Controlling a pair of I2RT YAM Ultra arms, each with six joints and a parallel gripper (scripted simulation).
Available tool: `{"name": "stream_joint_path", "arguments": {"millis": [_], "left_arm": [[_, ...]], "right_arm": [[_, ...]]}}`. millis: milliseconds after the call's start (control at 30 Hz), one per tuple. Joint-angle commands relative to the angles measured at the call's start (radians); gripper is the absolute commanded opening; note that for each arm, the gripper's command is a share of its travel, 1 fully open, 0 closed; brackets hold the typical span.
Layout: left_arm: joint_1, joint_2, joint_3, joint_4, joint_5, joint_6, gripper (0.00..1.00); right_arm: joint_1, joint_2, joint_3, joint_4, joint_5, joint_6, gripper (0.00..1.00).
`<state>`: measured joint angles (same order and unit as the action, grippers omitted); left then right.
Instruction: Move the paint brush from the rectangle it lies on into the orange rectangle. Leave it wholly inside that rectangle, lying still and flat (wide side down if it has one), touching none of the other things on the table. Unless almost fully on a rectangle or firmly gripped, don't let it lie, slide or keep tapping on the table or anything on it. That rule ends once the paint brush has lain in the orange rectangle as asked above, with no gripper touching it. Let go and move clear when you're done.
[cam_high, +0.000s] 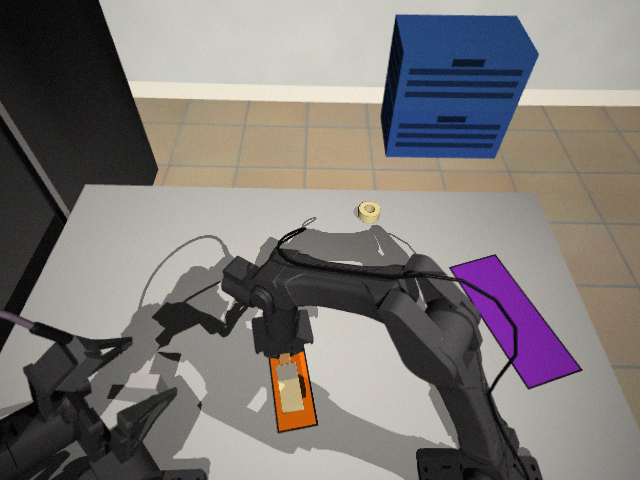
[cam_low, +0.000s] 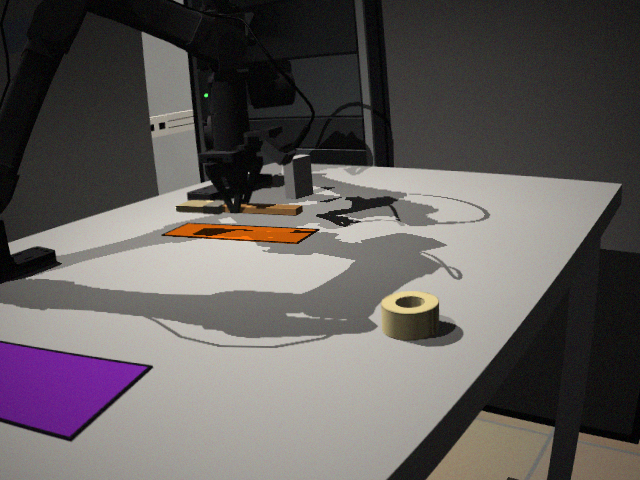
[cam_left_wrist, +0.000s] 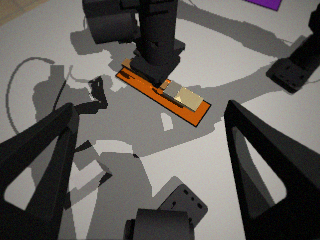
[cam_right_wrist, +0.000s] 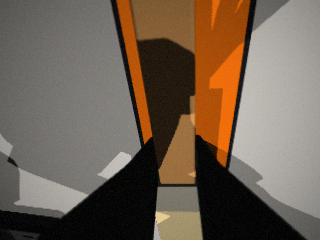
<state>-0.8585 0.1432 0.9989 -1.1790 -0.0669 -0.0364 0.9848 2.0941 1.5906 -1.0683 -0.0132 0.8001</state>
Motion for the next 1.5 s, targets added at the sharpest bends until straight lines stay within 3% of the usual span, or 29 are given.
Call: {"name": "stream_joint_path", "arguments": {"millis": [0, 1467], "left_arm": [[0.004, -0.008, 0.004, 0.004, 0.009, 0.005, 1.0], [0.004, -0.008, 0.004, 0.004, 0.009, 0.005, 1.0]], "right_arm": [[-0.011, 0.004, -0.031, 0.039, 0.007, 0.008, 0.16], [-0.002, 0.014, -0.113, 0.133, 0.007, 0.018, 0.16]]}}
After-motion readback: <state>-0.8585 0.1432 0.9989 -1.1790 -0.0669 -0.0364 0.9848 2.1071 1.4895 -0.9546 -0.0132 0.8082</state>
